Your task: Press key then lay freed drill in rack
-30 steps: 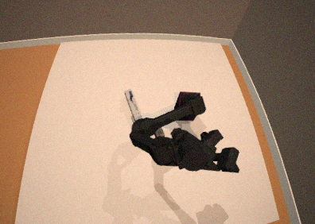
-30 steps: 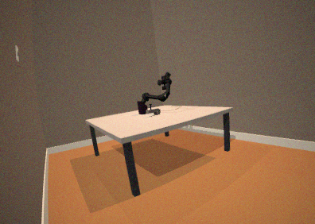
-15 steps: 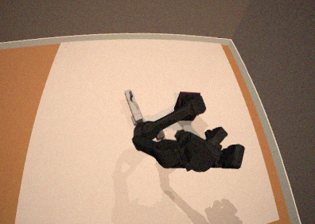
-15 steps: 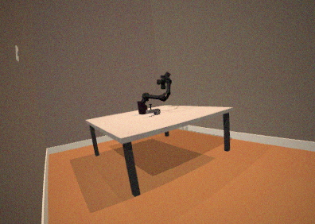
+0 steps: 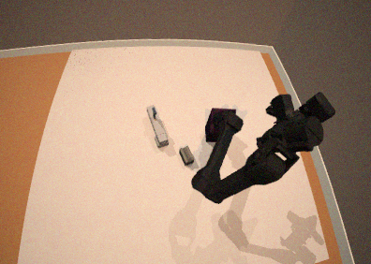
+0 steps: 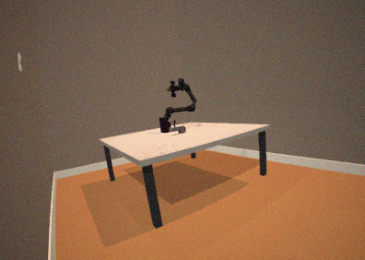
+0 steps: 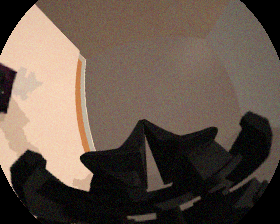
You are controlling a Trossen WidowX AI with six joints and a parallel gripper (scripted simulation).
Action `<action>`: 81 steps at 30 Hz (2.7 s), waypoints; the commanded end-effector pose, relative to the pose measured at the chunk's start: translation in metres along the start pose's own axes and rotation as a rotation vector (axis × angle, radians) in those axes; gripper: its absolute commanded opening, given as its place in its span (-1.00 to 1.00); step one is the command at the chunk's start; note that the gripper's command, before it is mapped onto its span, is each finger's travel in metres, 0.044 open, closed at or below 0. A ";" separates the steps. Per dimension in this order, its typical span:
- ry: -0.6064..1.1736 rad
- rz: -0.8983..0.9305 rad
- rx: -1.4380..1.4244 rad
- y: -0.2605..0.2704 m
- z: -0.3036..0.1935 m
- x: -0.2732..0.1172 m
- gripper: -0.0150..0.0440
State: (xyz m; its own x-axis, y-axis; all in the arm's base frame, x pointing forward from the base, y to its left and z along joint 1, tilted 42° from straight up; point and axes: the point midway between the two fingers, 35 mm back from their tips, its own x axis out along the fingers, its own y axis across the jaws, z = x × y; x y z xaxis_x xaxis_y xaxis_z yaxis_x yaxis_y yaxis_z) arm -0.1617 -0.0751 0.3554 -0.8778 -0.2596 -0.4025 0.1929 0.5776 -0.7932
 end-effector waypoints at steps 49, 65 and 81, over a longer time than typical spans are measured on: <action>-1.006 1.294 -1.211 0.339 0.359 -0.247 -0.49; -0.991 1.314 -1.209 0.356 0.355 -0.248 -0.49; -0.991 1.315 -1.209 0.361 0.357 -0.249 -0.49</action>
State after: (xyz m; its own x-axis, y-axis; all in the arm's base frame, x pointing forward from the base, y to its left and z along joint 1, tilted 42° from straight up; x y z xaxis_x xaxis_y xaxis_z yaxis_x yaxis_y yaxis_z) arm 0.2831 -0.0817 0.0121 0.1028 0.6505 -0.7525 -0.3149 0.7389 0.5957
